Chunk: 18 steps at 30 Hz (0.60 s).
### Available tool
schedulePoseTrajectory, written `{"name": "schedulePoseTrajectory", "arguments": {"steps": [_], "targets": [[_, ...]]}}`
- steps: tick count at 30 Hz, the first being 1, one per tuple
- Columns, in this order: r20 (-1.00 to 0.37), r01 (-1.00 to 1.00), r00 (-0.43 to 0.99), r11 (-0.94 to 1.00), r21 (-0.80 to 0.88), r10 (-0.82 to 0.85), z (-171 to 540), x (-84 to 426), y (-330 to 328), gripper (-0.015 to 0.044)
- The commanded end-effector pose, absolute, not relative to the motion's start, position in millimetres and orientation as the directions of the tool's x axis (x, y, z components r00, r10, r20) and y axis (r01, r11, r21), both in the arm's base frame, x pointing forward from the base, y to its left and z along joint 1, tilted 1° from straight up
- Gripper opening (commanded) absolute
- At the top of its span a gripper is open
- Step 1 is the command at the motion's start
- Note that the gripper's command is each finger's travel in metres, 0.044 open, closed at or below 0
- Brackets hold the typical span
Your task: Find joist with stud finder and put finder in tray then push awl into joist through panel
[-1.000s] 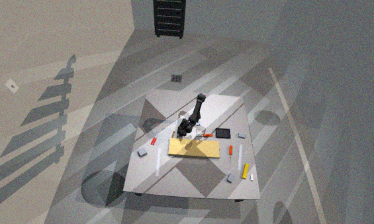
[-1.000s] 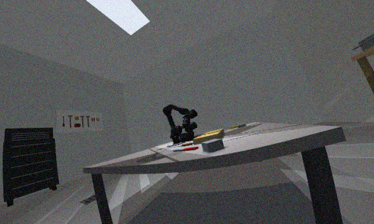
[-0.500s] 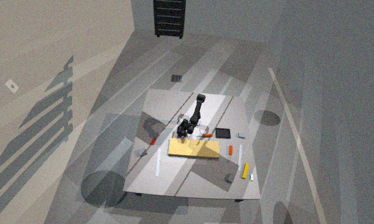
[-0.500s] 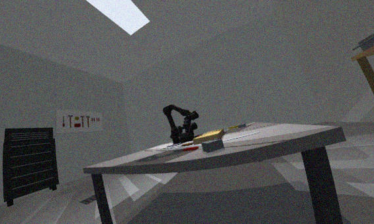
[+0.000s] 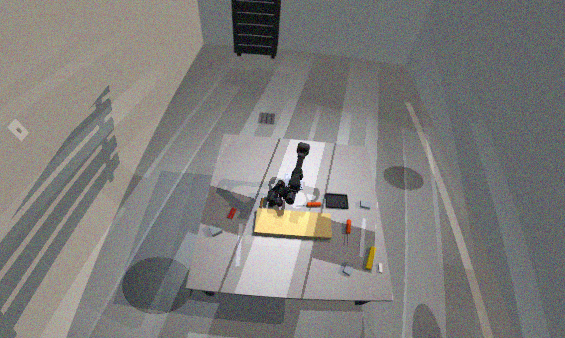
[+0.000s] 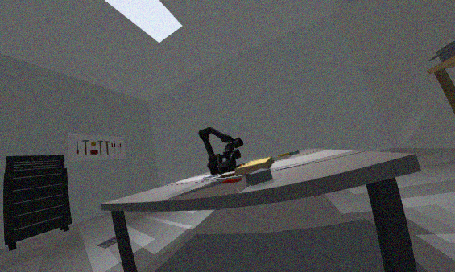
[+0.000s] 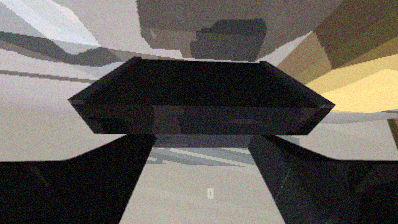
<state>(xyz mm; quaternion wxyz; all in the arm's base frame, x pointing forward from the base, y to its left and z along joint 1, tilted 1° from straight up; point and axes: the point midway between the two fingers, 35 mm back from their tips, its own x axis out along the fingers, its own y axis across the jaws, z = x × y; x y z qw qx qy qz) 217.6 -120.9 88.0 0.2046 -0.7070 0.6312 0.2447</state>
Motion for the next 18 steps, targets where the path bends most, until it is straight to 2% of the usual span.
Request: {"name": "schedulePoseTrajectory", "arguments": {"steps": [1, 18], "targets": [[-0.575, -0.993, 0.086, -0.114, 0.014, -0.813, 89.6, 218.4, -121.9, 0.0000], [-0.441, -0.993, 0.098, -0.114, 0.011, -0.892, 85.9, 217.9, -119.4, 0.0000]]}}
